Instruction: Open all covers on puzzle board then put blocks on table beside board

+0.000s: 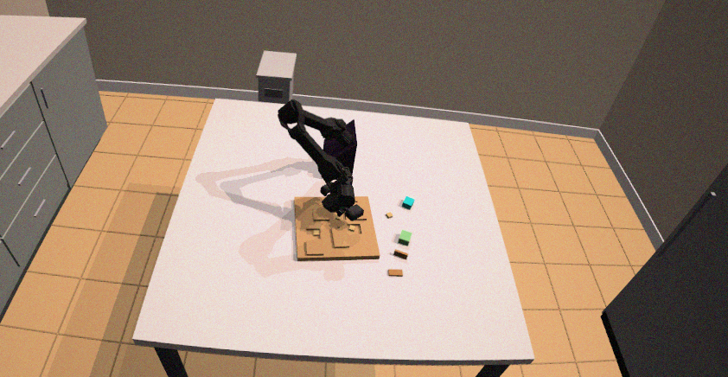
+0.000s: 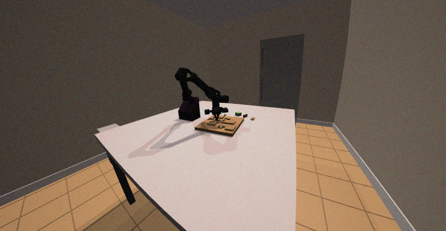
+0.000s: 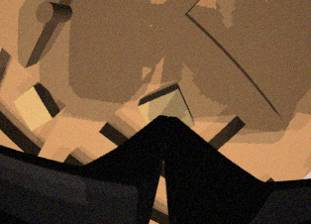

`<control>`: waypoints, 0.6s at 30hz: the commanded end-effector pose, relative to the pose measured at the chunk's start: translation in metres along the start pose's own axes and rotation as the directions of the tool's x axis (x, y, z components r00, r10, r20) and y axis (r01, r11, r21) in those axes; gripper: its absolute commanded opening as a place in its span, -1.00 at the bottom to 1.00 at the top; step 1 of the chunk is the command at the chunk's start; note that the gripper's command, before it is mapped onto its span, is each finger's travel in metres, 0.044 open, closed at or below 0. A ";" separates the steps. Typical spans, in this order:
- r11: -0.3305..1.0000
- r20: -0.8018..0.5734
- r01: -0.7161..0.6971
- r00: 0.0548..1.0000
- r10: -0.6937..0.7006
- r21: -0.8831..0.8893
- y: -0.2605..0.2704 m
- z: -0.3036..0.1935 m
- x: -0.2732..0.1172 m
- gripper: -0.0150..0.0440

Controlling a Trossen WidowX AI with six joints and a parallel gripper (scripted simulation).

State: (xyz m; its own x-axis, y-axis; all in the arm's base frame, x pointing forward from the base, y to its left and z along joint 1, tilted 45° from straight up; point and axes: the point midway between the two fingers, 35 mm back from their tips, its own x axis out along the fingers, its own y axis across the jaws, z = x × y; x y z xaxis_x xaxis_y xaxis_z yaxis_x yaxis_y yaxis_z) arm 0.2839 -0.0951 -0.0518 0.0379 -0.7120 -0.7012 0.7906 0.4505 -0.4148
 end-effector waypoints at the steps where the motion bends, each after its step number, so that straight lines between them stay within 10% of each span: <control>1: 0.933 -0.005 0.004 1.000 -0.006 -0.361 -0.003 -0.005 0.002 -0.49; 18: 0.835 0.000 0.000 1.000 0.000 -0.550 -0.001 -0.002 -0.001 -0.49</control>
State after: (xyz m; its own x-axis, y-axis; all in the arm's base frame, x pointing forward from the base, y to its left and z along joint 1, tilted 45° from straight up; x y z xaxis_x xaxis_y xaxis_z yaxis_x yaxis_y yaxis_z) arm 0.2811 -0.0943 -0.0530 0.0387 -0.7123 -0.7008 0.3238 0.6725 -0.6655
